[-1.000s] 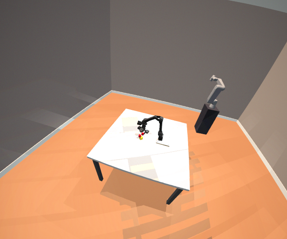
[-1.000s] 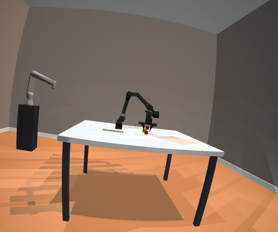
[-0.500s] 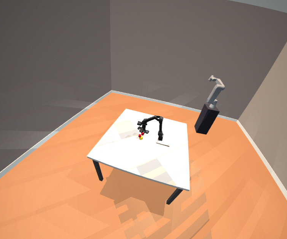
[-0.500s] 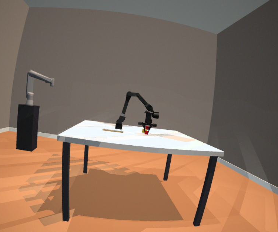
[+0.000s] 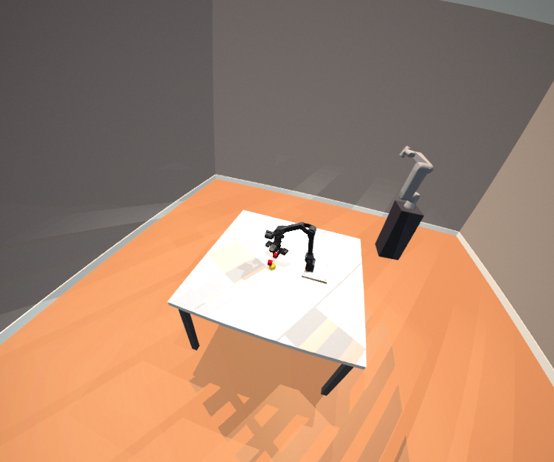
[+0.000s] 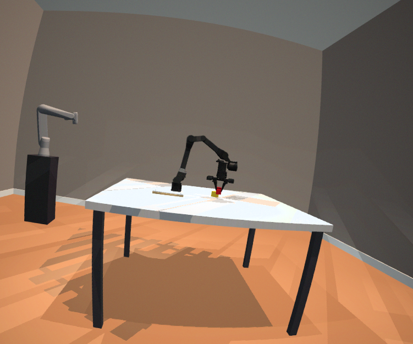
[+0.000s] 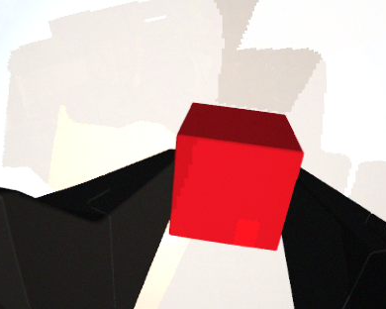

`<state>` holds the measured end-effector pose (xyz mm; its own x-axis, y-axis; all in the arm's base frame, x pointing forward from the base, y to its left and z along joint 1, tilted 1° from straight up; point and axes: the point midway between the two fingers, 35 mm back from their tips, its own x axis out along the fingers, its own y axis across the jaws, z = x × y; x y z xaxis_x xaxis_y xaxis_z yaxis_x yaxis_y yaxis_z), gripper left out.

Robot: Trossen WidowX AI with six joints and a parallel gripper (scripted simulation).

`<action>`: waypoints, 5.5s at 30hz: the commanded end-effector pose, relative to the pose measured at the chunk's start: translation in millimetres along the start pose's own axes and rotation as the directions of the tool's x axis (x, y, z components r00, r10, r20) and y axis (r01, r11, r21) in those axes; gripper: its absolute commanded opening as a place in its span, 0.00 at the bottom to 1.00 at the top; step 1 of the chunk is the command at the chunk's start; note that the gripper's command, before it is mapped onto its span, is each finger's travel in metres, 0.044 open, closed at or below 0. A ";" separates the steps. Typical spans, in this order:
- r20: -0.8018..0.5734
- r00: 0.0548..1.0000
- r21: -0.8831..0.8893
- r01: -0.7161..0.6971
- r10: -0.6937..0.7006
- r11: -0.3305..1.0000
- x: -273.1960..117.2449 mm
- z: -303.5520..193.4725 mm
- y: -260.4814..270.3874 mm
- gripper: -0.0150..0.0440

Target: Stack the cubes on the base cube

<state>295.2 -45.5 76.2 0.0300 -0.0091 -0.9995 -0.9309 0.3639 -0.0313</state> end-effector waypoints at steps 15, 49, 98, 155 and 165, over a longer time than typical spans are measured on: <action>0.001 1.000 -0.002 0.006 -0.006 1.000 -55.6 -0.1 0.1 0.43; 0.004 1.000 0.591 0.000 -0.003 0.807 -71.1 47.6 25.5 0.43; 0.007 1.000 0.957 -0.007 -0.001 0.290 -37.9 89.0 56.5 0.43; 0.010 1.000 0.956 -0.010 0.001 0.294 -20.8 90.5 55.4 0.60; 0.010 1.000 0.956 -0.010 0.001 0.294 -37.3 90.4 55.4 0.60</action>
<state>274.1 58.7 105.5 0.0260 -0.0008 -0.9997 0.0734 0.9973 0.0011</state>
